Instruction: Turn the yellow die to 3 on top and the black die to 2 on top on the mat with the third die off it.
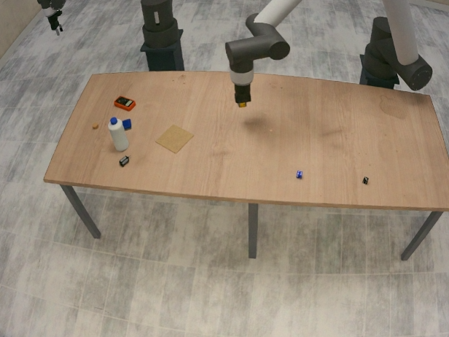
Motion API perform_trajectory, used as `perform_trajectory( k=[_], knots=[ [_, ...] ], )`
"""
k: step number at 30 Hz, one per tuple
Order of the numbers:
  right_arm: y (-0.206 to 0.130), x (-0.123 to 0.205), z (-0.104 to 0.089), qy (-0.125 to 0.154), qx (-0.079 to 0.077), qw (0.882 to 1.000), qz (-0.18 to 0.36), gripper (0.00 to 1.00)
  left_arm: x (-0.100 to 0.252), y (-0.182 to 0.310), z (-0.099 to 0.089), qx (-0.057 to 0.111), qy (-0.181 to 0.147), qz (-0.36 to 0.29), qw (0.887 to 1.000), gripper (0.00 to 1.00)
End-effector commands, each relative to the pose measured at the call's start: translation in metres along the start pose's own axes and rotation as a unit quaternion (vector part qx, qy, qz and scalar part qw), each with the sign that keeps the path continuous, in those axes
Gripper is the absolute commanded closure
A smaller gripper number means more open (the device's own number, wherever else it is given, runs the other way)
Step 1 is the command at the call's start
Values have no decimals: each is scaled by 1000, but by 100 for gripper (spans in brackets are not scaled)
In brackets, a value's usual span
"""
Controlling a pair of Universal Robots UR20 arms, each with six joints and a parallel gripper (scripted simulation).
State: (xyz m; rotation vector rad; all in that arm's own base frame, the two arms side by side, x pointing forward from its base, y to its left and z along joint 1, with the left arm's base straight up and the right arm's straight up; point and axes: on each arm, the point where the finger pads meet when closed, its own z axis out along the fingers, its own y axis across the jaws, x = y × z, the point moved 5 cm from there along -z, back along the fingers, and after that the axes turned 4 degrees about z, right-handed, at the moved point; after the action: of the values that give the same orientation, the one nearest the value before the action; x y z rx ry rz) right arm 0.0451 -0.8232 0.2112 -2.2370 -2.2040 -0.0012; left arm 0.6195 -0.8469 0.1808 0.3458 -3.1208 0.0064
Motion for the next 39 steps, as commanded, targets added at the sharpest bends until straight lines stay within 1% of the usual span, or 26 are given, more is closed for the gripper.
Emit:
perform_trajectory(
  k=[1, 4, 6, 7, 8, 10, 13, 14, 15, 17, 20, 23, 24, 25, 28, 29, 30, 32, 38, 39],
  knots=[
    [0, -1, -1, -1, 0, 1000, 0, 0, -7, -40, -2, -2, -1, -87, 996, 51],
    [0, -1, -1, -1, 0, 1000, 0, 0, -10, -59, -2, -2, -1, -126, 992, 51],
    [0, -1, -1, -1, 0, 1000, 0, 0, -10, -59, -2, -2, -1, -126, 992, 51],
    [0, -1, -1, -1, 0, 1000, 0, 0, -12, -67, -2, -2, -1, -144, 990, 51],
    [0, -1, -1, -1, 0, 1000, 0, 0, -14, -81, -2, -2, -1, -175, 985, 51],
    [0, -1, -1, -1, 0, 1000, 0, 0, -16, -89, -2, -2, -1, -191, 982, 51],
    [0, -1, -1, -1, 0, 1000, 0, 0, -20, -109, -2, -2, -1, -235, 972, 51],
    [0, -1, -1, -1, 0, 1000, 0, 0, -20, -111, -2, -2, -1, -238, 971, 51],
    [0, -1, -1, -1, 0, 1000, 0, 0, -22, -122, -2, -1, -2, -261, 965, 51],
    [0, -1, -1, -1, 0, 1000, 0, 0, -25, -132, -2, -1, -2, -284, 959, 51],
    [0, -1, -1, -1, 0, 1000, 0, 0, -29, -151, -2, -1, -2, -324, 946, 51],
    [0, -1, -1, -1, 0, 1000, 0, 0, -29, -153, -2, -1, -2, -329, 944, 51],
    [0, -1, -1, -1, 0, 1000, 0, 0, -33, -173, -2, -1, -2, -372, 928, 51],
    [0, -1, -1, -1, 0, 1000, 0, 0, -34, -173, -2, -1, -2, -373, 928, 51],
    [0, -1, -1, -1, 0, 1000, 0, 0, -38, -191, -2, -1, -2, -413, 911, 51],
    [0, -1, -1, -1, 0, 1000, 0, 0, -38, -193, -2, -1, -2, -416, 910, 51],
    [0, -1, -1, -1, 0, 1000, 0, 0, -40, -202, -1, -1, -2, -437, 900, 51],
    [0, -1, -1, -1, 0, 1000, 0, 0, -42, -212, -1, -1, -2, -456, 890, 51],
    [0, -1, -1, -1, 0, 1000, 0, 0, -50, -246, 0, -1, -2, -530, 848, 51],
    [0, -1, -1, -1, 0, 1000, 0, 0, -50, -246, 0, -1, -2, -530, 848, 51]
  ],
)
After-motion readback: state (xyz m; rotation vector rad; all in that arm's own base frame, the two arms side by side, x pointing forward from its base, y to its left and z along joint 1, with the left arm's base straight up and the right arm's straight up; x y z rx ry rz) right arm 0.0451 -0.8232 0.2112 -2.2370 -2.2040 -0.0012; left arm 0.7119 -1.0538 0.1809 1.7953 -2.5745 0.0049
